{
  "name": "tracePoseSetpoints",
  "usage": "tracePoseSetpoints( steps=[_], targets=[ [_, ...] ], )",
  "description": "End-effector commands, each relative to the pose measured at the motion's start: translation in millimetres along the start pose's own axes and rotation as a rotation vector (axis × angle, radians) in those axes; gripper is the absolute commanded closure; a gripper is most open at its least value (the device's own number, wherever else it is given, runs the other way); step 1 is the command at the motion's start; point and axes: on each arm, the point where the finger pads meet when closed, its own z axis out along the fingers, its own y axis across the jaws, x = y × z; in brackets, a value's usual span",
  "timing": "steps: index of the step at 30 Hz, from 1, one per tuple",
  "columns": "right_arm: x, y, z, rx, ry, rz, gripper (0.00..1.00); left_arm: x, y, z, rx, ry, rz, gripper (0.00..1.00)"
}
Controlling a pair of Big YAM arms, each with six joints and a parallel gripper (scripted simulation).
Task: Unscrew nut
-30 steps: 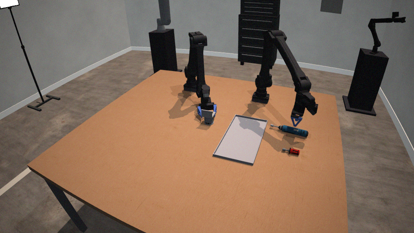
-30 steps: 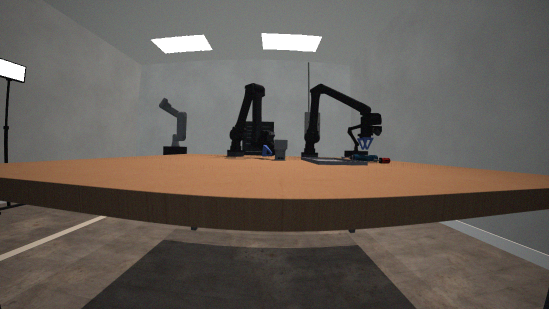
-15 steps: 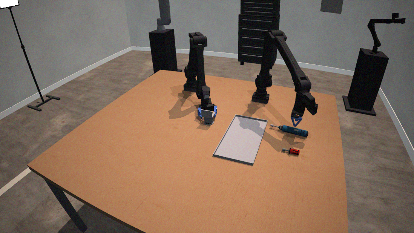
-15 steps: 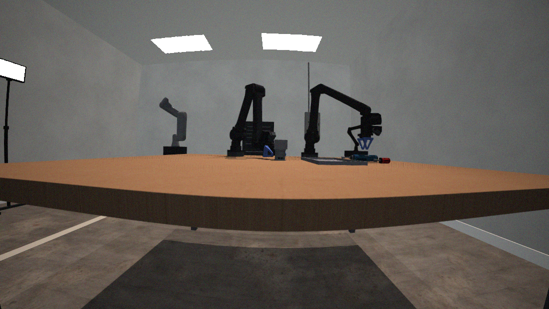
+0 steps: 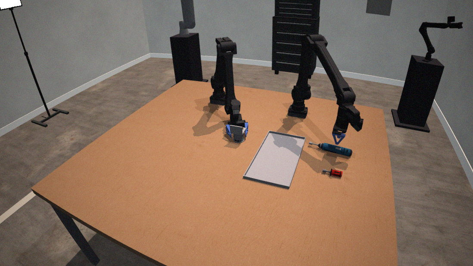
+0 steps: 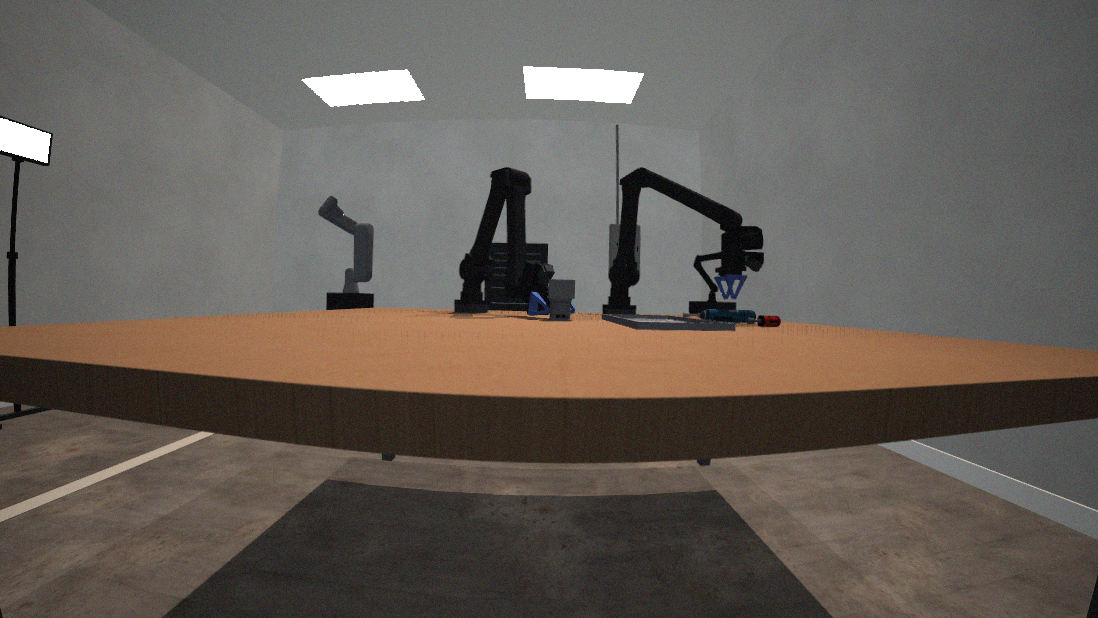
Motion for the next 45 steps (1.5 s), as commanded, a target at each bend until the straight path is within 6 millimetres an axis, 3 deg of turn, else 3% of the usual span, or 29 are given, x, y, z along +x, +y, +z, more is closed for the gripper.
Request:
tracePoseSetpoints(
  steps=[1,45],
  targets=[
    [16.0,-5.3,1.9,0.008,0.039,-0.021,0.14,-24.1,-15.1,-11.6,0.037,-0.037,-0.002,0.35],
    [23.4,-2.5,-1.7,0.0,0.056,-0.033,0.14,-24.1,-15.1,-11.6,0.037,-0.037,-0.002,0.35]
  ],
)
